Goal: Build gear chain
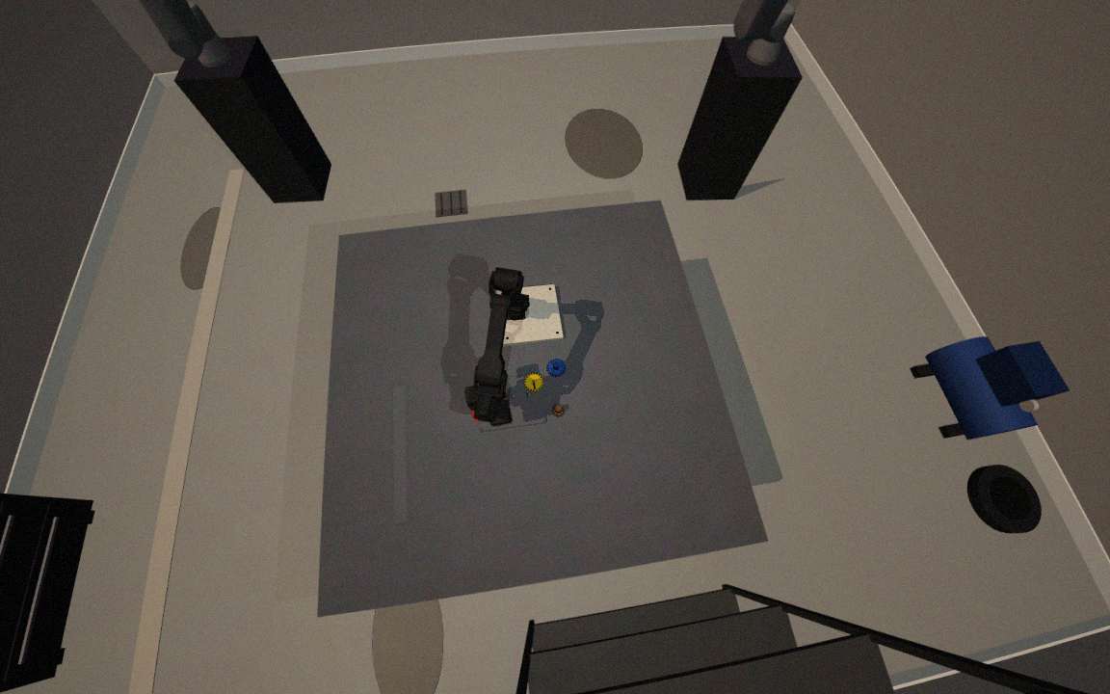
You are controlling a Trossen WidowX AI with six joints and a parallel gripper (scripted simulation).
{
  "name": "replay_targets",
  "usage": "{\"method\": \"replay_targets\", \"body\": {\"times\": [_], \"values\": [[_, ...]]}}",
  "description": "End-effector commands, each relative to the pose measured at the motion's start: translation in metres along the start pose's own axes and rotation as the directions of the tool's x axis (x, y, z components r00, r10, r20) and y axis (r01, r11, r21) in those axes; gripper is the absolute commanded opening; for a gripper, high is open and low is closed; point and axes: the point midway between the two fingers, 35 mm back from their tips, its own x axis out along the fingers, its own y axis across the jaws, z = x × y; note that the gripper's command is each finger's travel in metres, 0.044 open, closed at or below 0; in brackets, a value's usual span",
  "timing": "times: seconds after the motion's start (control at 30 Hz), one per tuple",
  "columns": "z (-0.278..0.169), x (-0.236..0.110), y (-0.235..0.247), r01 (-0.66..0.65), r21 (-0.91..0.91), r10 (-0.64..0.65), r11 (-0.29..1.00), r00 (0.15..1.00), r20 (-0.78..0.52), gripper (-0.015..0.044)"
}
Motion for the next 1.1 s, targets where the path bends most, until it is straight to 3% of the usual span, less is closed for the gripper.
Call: {"method": "replay_targets", "body": {"times": [0.0,0.1,0.43,0.6,1.07], "values": [[0.0,-0.02,0.002,-0.014,-0.053,0.014,0.999,1.0,0.001,0.014],[-0.011,-0.012,0.001,-0.011,-0.036,0.011,0.999,1.0,0.004,0.0193],[-0.159,-0.014,-0.05,-0.009,-0.204,0.008,0.979,1.0,-0.008,0.044],[-0.204,-0.011,-0.091,-0.011,-0.276,0.007,0.961,1.0,-0.015,0.044],[-0.206,0.012,-0.092,-0.011,-0.279,0.007,0.96,1.0,-0.016,0.044]]}}
